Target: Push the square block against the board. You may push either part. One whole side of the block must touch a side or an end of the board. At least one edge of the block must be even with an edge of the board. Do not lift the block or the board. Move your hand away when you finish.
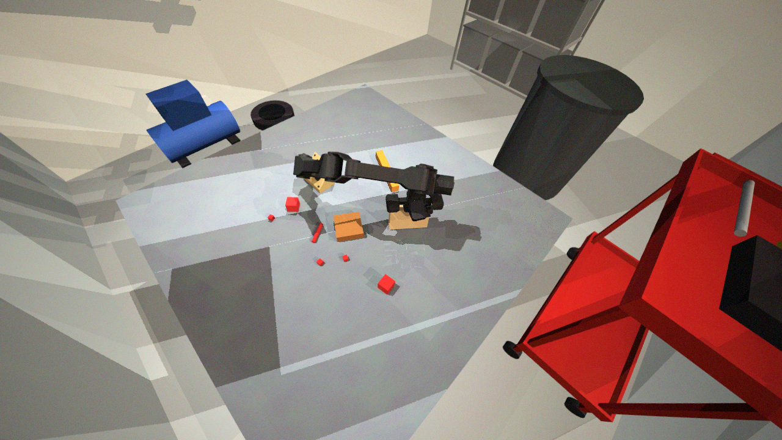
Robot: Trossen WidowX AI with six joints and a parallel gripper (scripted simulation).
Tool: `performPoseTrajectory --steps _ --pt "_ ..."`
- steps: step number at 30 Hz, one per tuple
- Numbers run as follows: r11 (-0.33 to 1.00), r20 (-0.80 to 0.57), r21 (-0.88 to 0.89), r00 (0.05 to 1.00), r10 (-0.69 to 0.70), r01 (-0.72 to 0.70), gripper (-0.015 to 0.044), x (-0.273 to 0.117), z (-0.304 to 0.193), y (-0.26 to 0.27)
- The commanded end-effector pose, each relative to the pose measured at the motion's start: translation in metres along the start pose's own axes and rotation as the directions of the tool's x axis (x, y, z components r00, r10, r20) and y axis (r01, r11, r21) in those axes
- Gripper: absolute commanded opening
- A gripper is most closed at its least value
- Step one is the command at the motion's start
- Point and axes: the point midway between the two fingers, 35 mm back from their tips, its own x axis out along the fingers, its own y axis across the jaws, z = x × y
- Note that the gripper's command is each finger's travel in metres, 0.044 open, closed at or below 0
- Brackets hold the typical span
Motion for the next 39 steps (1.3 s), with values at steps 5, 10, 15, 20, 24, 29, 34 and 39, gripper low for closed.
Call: performPoseTrajectory --steps 5,10,15,20,24,29,34,39 --pt "1.000 -0.007 -0.001 1.000 -0.004 0.004 0.0000 0.002 -0.008 -0.001" --pt "1.000 -0.007 -0.001 1.000 -0.004 0.004 0.0000 0.002 -0.011 -0.001" --pt "1.000 -0.007 -0.001 1.000 -0.005 0.005 0.0000 0.002 -0.015 -0.001" --pt "1.000 -0.007 -0.001 1.000 -0.005 0.005 0.0000 0.002 -0.018 -0.001" --pt "1.000 -0.007 -0.001 1.000 -0.005 0.005 0.0000 0.002 -0.021 -0.001" --pt "1.000 -0.007 -0.001 1.000 -0.005 0.005 0.0000 0.002 -0.023 -0.001" --pt "1.000 -0.007 -0.001 1.000 -0.005 0.005 0.0000 0.002 -0.018 -0.001" --pt "1.000 -0.007 -0.001 1.000 -0.005 0.005 0.0000 0.002 -0.010 0.000"
